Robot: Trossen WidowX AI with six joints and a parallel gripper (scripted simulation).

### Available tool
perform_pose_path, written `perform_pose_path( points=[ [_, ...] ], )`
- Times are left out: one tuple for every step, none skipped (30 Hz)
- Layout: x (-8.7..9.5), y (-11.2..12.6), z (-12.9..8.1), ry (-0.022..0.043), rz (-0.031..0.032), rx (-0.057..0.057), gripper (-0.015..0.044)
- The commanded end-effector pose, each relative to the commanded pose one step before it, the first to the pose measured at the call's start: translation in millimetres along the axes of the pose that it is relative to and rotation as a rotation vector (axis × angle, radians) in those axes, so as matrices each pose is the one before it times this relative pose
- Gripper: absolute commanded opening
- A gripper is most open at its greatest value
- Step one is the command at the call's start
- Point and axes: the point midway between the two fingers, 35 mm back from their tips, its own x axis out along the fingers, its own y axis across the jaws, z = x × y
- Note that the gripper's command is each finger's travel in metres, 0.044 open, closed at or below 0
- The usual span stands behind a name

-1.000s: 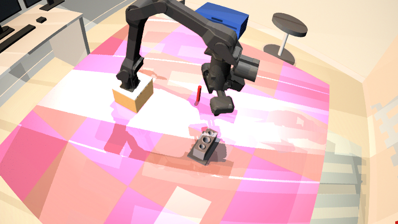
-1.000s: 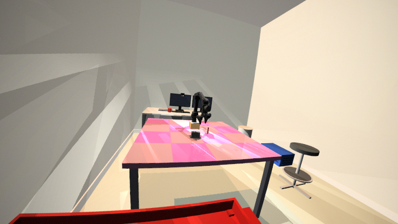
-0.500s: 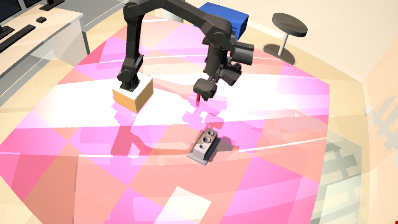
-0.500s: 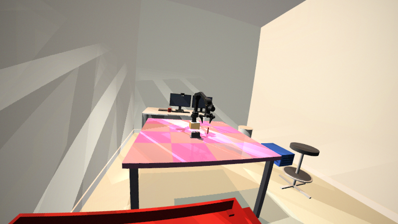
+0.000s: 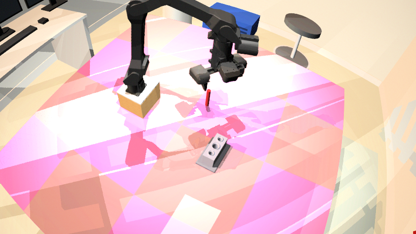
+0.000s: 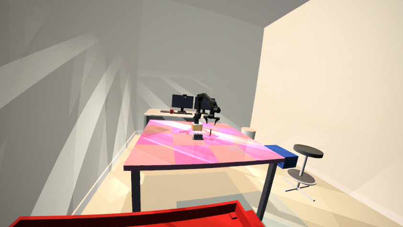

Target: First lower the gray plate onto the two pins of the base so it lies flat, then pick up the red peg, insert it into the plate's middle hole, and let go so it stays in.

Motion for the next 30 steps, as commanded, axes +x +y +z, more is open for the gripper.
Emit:
perform_pose_path(
  points=[
    [4.70,3.95,-39.57,0.00355,-0.00370,0.5348,0.0440],
    [0.00,0.00,0.00,0.00000,0.00000,0.0000,0.0440],
    [0.00,0.00,0.00,0.00000,0.00000,0.0000,0.0440],
    [0.00,0.00,0.00,0.00000,0.00000,0.0000,0.0440],
    [0.00,0.40,-1.57,0.00015,0.00003,0.0000,0.0440],
    [0.00,0.00,0.00,0.00000,0.00000,0.0000,0.0440],
    [0.00,0.00,0.00,0.00000,0.00000,0.0000,0.0440],
    [0.00,0.00,0.00,0.00000,0.00000,0.0000,0.0440],
    [0.00,0.00,0.00,0.00000,0.00000,0.0000,0.0440],
    [0.00,0.00,0.00,0.00000,0.00000,0.0000,0.0440],
    [0.00,0.00,0.00,0.00000,0.00000,0.0000,0.0440],
    [0.00,0.00,0.00,0.00000,0.00000,0.0000,0.0440],
    [0.00,0.00,0.00,0.00000,0.00000,0.0000,0.0440],
    [0.00,0.00,0.00,0.00000,0.00000,0.0000,0.0440],
    [0.00,0.00,0.00,0.00000,0.00000,0.0000,0.0440],
    [0.00,0.00,0.00,0.00000,0.00000,0.0000,0.0440],
    [0.00,0.00,0.00,0.00000,0.00000,0.0000,0.0440],
    [2.16,0.10,0.00,-0.00001,0.00000,0.0000,0.0440],
    [6.46,0.18,0.00,-0.00003,0.00000,0.0000,0.0440],
    [9.63,-0.04,0.01,-0.00005,-0.00003,0.0000,0.0440],
    [6.37,-0.24,0.02,-0.00003,-0.00004,0.0000,0.0440],
    [2.12,-0.12,0.00,-0.00001,-0.00002,0.0000,0.0440],
    [0.00,0.00,0.00,0.00000,0.00000,0.0000,0.0440],
    [0.00,0.00,0.00,0.00000,0.00000,0.0000,0.0440],
    [0.00,0.00,0.00,0.00000,0.00000,0.0000,0.0440],
    [1.22,-0.06,0.11,-0.00002,-0.00001,0.0000,0.0440],
    [3.64,-0.21,0.33,-0.00005,-0.00003,0.0000,0.0440],
    [5.43,-0.42,0.50,-0.00007,-0.00005,0.0000,0.0440],
    [3.60,-0.35,0.34,-0.00005,-0.00004,0.0000,0.0440],
    [1.20,-0.13,0.11,-0.00002,-0.00002,0.0000,0.0440]
  ],
)
